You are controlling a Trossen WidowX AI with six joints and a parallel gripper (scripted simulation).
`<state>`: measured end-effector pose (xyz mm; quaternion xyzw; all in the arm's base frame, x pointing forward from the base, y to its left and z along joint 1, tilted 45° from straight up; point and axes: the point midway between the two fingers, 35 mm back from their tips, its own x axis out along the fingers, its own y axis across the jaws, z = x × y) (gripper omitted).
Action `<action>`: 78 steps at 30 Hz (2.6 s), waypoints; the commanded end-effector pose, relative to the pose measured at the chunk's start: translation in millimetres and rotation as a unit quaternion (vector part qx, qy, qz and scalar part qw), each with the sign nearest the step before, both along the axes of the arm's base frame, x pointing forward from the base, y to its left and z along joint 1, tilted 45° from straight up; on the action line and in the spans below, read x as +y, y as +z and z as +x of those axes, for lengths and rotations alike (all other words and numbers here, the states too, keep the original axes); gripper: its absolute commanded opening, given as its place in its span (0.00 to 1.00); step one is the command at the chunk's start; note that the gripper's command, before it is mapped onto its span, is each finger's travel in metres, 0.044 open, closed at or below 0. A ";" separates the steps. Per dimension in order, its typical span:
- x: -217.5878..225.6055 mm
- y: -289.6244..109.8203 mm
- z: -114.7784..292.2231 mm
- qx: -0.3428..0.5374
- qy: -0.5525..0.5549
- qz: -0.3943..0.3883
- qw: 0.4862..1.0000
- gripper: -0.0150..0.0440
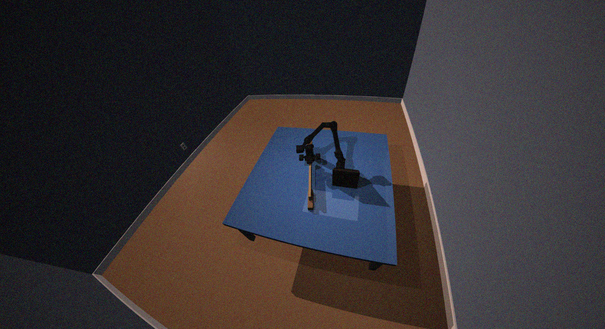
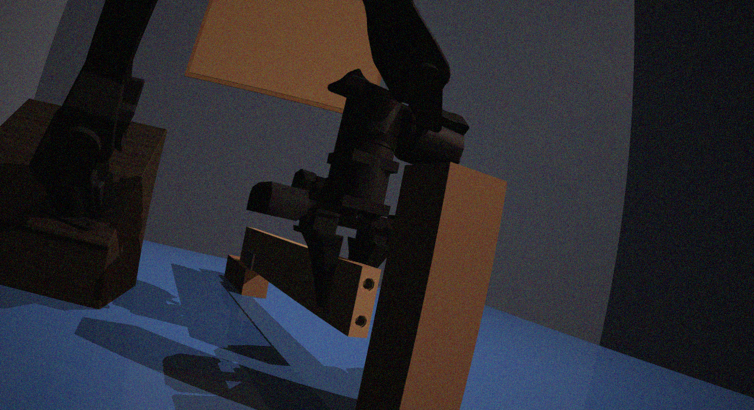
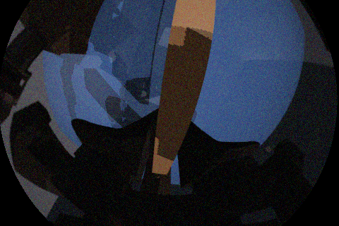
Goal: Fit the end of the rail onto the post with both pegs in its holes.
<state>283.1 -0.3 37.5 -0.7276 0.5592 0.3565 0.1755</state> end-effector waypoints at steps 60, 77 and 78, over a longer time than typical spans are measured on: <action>-10.3 16.7 8.6 -0.003 0.003 0.000 1.000 0.25; -13.1 21.0 10.2 -0.003 0.003 0.000 1.000 0.25; -13.3 21.3 10.3 -0.003 0.003 0.000 1.000 0.25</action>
